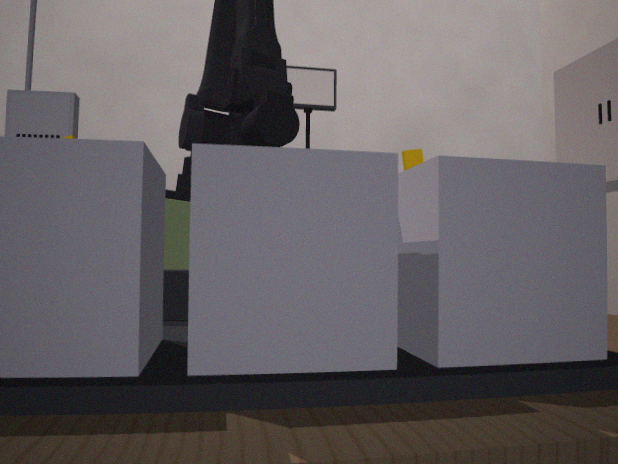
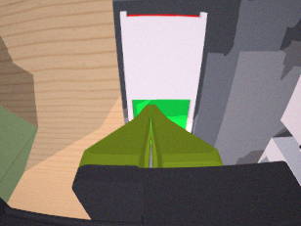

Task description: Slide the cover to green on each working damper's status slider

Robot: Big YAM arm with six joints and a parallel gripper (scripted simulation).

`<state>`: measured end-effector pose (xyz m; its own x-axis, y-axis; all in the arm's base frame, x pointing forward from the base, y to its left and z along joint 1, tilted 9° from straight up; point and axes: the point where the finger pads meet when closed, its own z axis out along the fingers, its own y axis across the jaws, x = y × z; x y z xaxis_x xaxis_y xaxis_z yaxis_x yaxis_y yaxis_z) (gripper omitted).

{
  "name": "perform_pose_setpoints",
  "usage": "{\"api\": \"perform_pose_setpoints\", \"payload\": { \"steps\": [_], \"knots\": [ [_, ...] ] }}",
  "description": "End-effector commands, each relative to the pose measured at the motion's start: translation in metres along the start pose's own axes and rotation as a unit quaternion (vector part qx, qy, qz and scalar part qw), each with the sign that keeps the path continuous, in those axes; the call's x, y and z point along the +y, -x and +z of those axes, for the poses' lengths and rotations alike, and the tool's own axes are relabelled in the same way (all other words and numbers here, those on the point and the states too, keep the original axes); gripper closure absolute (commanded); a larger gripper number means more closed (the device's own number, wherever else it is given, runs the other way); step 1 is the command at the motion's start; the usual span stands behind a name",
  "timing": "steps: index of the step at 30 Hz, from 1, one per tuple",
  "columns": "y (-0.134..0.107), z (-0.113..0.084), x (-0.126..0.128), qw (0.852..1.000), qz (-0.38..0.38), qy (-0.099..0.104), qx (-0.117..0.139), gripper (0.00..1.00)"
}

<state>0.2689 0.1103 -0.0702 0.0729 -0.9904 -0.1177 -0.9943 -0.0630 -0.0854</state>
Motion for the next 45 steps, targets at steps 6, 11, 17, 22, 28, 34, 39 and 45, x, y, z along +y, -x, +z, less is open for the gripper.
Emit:
{"api": "perform_pose_setpoints", "payload": {
  "steps": [6, 11, 17, 22, 28, 34, 39, 45],
  "knots": [
    [0.005, -0.024, -0.022, 1.000, -0.003, -0.022, -0.008, 1.00],
    [0.004, -0.041, -0.023, 1.000, -0.002, -0.023, -0.008, 1.00],
    [0.005, -0.052, -0.024, 1.000, -0.004, -0.024, -0.009, 1.00],
    [0.005, -0.047, -0.020, 1.000, -0.004, -0.014, -0.006, 1.00],
    [0.005, -0.047, -0.020, 1.000, -0.004, -0.014, -0.006, 1.00],
    [0.019, -0.044, -0.018, 1.000, -0.002, -0.009, -0.004, 1.00],
    [0.058, -0.044, -0.018, 1.000, -0.002, -0.009, -0.004, 1.00],
    [0.117, -0.043, -0.017, 1.000, -0.001, -0.009, -0.005, 1.00]
  ]
}}
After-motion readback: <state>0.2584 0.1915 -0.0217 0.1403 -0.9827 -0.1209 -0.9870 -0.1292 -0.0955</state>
